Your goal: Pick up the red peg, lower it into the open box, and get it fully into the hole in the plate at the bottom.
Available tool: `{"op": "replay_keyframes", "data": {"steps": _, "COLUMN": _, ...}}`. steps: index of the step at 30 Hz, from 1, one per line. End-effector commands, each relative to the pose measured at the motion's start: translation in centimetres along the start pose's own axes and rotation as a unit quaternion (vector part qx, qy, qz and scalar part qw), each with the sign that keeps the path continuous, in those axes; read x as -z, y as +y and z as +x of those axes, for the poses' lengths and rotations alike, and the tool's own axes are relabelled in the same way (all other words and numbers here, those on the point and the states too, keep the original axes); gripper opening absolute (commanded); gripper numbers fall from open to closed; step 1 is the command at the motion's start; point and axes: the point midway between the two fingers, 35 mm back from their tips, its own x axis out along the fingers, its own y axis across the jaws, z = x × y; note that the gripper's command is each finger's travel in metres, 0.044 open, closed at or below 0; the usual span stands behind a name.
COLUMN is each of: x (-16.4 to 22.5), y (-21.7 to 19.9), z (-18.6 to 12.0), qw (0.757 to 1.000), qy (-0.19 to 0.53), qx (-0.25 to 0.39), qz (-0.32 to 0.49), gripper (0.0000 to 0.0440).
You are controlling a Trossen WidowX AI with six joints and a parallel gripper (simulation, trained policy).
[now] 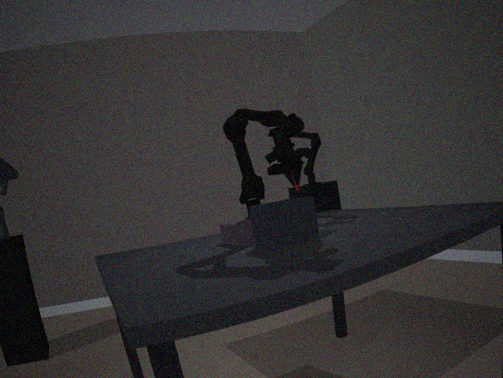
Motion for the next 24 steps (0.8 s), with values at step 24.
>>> {"op": "replay_keyframes", "data": {"steps": 24, "x": -6.1, "y": -0.7, "z": 2.5, "qw": 0.999, "qy": -0.008, "qx": 0.050, "qz": 0.008, "gripper": 0.0000}}
